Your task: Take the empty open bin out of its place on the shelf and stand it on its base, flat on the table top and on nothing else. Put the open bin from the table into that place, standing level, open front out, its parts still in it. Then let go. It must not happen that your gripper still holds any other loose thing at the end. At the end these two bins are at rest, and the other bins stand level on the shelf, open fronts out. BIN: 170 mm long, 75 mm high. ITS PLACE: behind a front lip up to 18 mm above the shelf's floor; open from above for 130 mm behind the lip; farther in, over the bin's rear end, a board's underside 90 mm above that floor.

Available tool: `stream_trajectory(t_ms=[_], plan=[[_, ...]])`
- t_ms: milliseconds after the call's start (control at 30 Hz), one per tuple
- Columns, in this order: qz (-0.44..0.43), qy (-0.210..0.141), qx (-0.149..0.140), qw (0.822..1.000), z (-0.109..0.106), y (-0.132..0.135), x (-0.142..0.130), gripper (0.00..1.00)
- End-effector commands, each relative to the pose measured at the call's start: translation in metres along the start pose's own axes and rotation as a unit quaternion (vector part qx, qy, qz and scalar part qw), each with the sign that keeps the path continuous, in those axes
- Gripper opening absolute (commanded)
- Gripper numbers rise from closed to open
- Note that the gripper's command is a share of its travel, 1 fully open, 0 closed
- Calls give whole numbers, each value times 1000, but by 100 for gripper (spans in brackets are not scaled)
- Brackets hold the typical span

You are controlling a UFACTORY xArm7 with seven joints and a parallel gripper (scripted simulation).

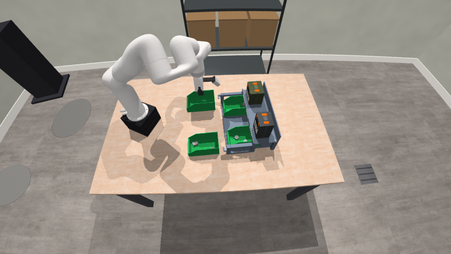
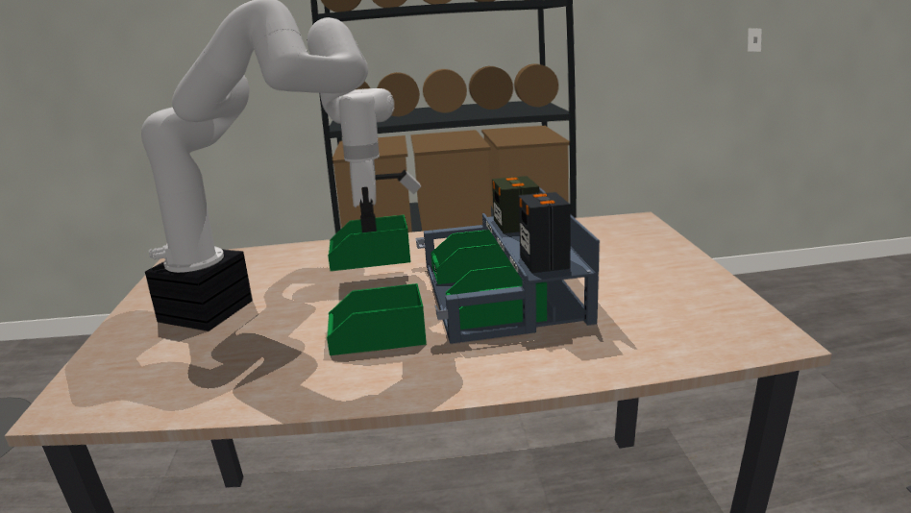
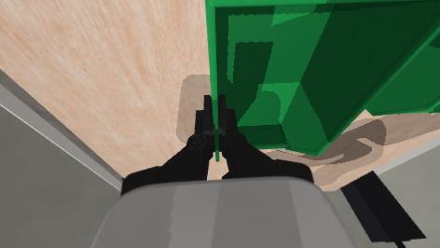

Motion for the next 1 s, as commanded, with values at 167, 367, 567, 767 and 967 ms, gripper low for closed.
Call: stream_trajectory(t_ms=[167,367,567,767,967], plan=[[0,1,0,1000,26,-1,1,0],[0,1,0,1000,35,-1,1,0],[0,1,0,1000,43,-1,1,0],[0,1,0,1000,45,-1,1,0],[0,1,0,1000,45,-1,1,0]])
Point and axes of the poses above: the point where the finger pads meet when closed, its own z axis out along the fingers, its own y axis across the jaws, x = y × z, the point moved 9 cm from there along -z, back along the fingers, and after that the axes turned 5 degrees about -z, right-handed, at the moved point
